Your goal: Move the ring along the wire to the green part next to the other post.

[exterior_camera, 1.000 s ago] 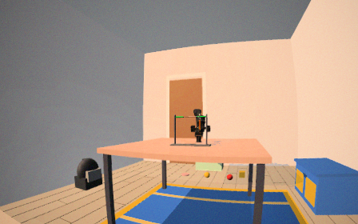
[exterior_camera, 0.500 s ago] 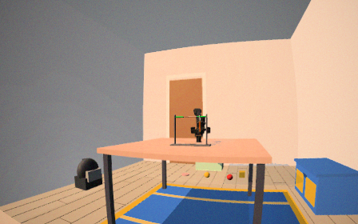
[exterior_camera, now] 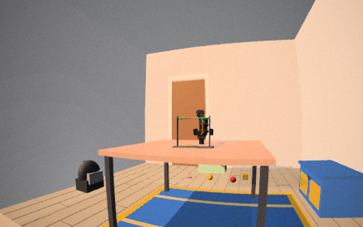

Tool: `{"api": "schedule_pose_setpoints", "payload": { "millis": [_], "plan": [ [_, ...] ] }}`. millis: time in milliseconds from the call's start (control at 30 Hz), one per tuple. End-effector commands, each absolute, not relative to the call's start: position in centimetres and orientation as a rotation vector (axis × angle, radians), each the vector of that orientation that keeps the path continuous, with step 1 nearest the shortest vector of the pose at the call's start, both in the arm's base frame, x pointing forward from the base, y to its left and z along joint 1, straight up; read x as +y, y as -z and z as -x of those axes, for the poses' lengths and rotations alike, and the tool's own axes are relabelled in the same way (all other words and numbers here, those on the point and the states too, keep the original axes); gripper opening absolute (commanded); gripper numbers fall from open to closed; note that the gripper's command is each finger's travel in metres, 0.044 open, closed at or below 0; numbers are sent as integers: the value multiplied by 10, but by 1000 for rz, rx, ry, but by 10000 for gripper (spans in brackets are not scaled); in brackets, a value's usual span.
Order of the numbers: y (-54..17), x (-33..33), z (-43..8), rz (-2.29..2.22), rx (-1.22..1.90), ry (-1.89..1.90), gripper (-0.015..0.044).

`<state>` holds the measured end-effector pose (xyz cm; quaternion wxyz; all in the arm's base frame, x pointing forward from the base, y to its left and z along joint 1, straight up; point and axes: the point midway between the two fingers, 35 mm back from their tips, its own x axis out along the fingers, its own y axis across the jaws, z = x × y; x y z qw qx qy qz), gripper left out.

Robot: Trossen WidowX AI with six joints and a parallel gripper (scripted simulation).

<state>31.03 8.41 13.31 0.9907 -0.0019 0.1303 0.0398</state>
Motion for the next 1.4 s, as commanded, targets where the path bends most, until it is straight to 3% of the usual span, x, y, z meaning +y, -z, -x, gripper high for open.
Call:
{"api": "schedule_pose_setpoints", "payload": {
  "millis": [0,300,1367],
  "plan": [
    [-133,84,-310,4,261,-80,-71],
    [-134,84,-309,4,262,-80,160],
    [-146,80,-262,-1,266,-75,160]
  ]
}}
